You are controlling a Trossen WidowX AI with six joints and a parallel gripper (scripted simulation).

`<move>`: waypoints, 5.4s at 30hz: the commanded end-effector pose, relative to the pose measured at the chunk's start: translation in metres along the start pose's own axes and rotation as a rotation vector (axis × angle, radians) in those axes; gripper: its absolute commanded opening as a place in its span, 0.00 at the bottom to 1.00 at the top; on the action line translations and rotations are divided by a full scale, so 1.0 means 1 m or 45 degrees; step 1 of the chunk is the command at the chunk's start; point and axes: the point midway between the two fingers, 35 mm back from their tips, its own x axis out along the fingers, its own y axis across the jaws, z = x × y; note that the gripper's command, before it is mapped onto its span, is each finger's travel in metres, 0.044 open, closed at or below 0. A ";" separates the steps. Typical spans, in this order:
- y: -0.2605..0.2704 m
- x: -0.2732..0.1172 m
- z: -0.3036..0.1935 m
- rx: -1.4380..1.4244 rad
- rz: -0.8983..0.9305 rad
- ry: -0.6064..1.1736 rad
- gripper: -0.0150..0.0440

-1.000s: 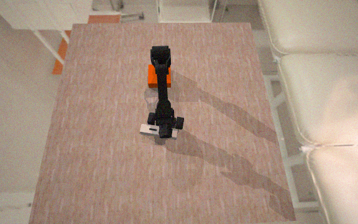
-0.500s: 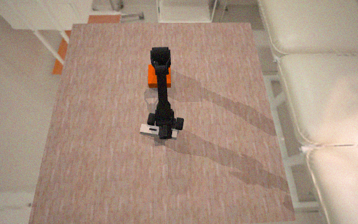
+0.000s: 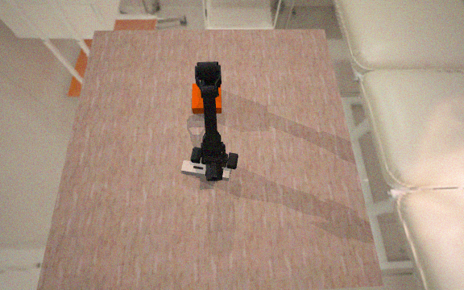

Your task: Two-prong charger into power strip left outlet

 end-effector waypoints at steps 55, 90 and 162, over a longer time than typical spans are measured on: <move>0.000 0.001 -0.007 -0.001 0.004 -0.028 1.00; 0.001 0.003 -0.025 -0.001 0.007 -0.045 1.00; 0.000 -0.071 -0.056 0.000 0.003 -0.816 1.00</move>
